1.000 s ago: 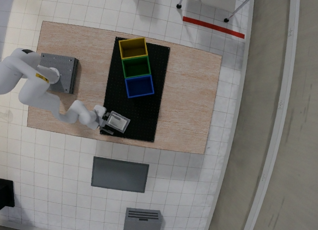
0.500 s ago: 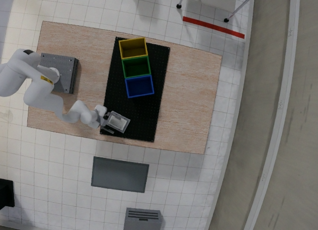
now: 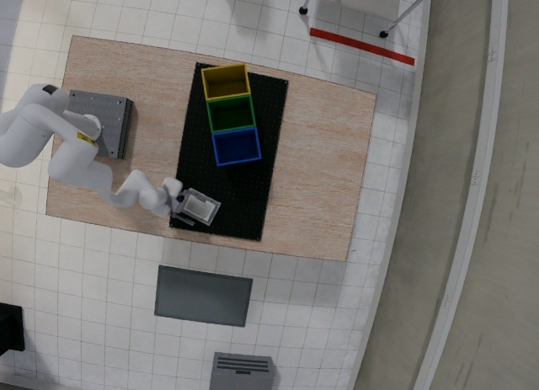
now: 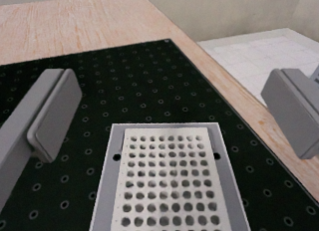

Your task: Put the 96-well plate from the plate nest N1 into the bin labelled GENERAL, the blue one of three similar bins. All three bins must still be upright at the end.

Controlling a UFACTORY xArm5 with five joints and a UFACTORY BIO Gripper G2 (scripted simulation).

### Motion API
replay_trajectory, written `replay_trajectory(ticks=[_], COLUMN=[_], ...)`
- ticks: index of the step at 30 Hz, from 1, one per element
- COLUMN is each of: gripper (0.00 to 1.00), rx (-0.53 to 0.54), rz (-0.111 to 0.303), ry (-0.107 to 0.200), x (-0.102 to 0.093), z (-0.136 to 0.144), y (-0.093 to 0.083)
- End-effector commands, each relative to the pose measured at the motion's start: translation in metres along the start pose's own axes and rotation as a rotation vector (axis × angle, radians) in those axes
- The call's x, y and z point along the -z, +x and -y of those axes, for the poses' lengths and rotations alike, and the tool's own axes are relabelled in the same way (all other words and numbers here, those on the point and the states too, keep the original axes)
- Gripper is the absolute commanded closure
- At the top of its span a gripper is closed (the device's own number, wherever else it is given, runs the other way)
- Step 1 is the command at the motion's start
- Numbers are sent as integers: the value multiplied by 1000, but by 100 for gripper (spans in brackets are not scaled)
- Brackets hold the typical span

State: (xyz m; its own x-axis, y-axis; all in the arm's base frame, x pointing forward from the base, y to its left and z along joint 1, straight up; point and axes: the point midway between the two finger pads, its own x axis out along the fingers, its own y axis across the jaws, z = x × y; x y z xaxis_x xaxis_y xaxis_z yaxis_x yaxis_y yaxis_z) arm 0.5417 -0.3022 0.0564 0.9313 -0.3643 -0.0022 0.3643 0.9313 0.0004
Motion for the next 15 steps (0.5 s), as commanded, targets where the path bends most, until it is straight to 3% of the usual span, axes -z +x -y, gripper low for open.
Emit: replay_trajectory(ticks=[1, 15], gripper=[63, 63], rx=[0, 0], rz=[2, 2], ry=[-8, -8], x=[5, 25], z=[0, 0], y=[1, 1])
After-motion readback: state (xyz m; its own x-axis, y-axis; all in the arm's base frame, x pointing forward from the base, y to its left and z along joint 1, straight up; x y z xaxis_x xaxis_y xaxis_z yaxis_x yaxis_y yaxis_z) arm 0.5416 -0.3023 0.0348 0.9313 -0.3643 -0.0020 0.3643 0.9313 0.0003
